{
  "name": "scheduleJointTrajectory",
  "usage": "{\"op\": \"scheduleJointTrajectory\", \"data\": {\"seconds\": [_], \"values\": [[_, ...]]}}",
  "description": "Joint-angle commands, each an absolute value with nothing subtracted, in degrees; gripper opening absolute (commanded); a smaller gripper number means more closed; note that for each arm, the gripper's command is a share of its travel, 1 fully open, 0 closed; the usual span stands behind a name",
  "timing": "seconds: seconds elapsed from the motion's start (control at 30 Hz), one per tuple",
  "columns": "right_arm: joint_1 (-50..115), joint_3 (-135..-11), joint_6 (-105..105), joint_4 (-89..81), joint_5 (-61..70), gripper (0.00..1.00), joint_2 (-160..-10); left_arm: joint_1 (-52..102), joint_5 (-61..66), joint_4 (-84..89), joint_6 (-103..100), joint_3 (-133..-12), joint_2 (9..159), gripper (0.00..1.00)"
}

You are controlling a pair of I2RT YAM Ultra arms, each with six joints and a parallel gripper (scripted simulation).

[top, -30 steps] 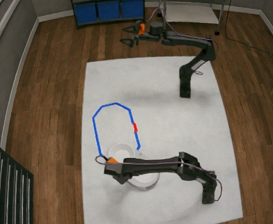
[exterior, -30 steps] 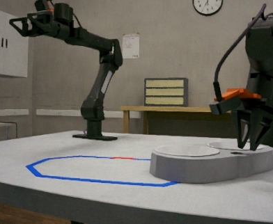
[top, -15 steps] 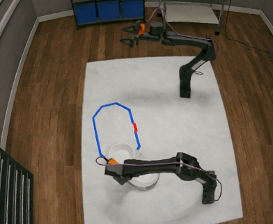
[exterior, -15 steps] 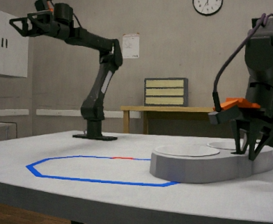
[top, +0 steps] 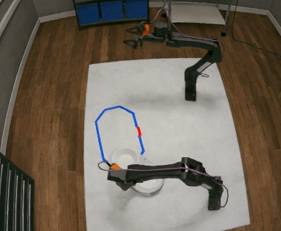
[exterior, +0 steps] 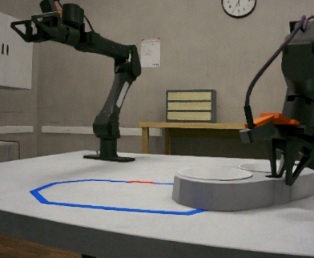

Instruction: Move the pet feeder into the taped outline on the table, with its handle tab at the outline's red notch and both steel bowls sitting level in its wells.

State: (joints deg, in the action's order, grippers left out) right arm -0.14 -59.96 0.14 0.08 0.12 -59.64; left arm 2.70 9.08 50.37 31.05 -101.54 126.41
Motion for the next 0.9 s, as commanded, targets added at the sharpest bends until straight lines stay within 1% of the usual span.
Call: {"op": "scheduleJointTrajectory", "data": {"seconds": [0.0,0.87], "values": [[-0.1,-62.6,0.7,0.9,-0.2,1.00,-59.7,2.3,9.2,49.5,31.4,-100.4,125.2,0.28],[-0.1,-62.6,0.7,0.9,-0.2,1.00,-59.7,2.3,9.0,49.5,31.4,-100.4,125.2,0.22]]}}
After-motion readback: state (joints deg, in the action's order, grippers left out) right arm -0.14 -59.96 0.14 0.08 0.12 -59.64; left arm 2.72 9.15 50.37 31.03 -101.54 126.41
